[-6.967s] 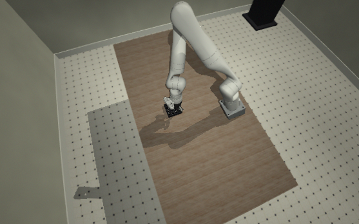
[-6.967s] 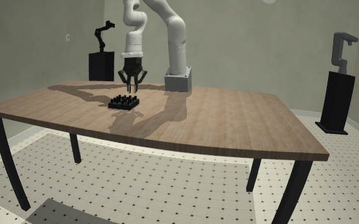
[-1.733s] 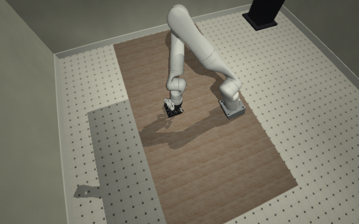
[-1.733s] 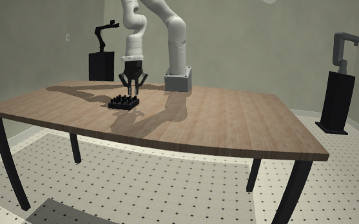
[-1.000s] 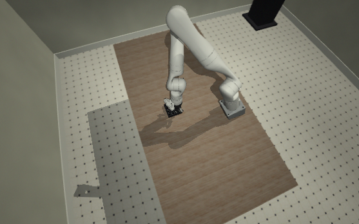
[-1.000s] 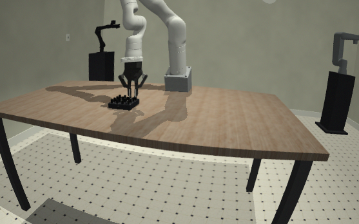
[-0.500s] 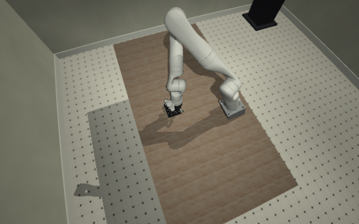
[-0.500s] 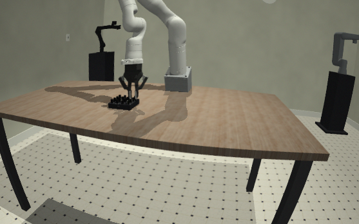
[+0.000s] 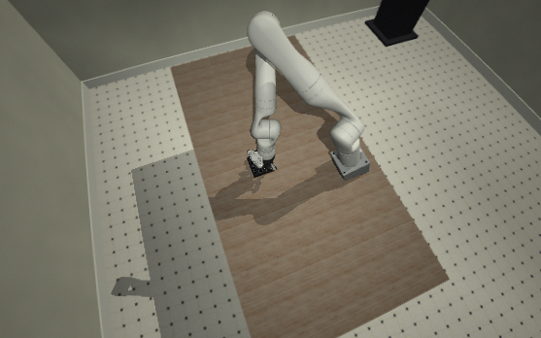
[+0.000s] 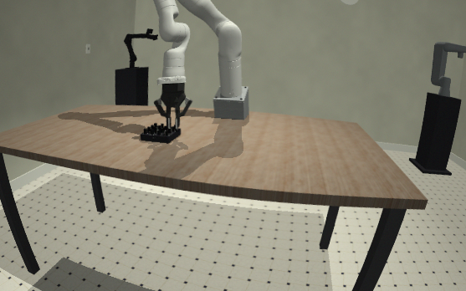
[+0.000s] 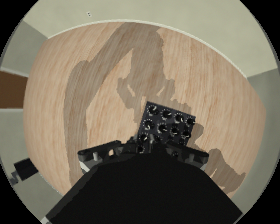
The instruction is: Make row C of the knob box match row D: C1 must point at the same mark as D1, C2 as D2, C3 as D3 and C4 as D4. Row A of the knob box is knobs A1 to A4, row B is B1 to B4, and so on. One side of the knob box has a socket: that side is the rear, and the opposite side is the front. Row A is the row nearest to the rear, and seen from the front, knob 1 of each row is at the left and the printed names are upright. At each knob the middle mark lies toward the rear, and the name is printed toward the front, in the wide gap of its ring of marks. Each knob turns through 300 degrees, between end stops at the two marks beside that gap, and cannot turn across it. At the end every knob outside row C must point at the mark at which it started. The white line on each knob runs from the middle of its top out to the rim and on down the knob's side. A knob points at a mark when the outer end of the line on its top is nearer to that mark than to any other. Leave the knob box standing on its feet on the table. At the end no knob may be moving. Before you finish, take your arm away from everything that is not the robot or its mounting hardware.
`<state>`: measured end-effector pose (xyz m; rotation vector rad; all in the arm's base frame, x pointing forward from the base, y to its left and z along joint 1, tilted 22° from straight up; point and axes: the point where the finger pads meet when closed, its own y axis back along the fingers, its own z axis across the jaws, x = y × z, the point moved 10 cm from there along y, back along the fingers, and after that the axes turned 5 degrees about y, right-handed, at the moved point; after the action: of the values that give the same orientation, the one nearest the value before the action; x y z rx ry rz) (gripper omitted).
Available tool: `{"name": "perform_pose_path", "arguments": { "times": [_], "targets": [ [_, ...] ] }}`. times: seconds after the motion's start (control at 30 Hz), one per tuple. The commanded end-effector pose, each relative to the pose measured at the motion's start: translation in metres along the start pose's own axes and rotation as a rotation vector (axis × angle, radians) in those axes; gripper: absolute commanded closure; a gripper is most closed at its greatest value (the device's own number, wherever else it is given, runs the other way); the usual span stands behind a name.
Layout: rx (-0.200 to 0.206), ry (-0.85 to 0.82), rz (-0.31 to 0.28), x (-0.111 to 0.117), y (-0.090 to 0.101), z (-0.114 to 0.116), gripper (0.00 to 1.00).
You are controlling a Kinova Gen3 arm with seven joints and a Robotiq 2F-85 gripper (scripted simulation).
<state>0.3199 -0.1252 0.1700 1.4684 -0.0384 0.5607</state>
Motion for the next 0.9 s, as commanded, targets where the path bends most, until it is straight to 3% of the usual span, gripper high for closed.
{"name": "perform_pose_path", "arguments": {
  "times": [0.0,0.63,0.67,0.87],
  "targets": [
    [-0.009,-0.002,-0.004,-0.0008,-0.0007,0.0025,0.81],
    [-0.009,-0.002,-0.004,-0.0008,-0.0007,0.0025,0.81],
    [-0.009,-0.002,-0.004,-0.0008,-0.0007,0.0025,0.92],
    [-0.009,-0.003,-0.005,-0.0009,-0.0007,0.0024,0.92]
  ]
}}
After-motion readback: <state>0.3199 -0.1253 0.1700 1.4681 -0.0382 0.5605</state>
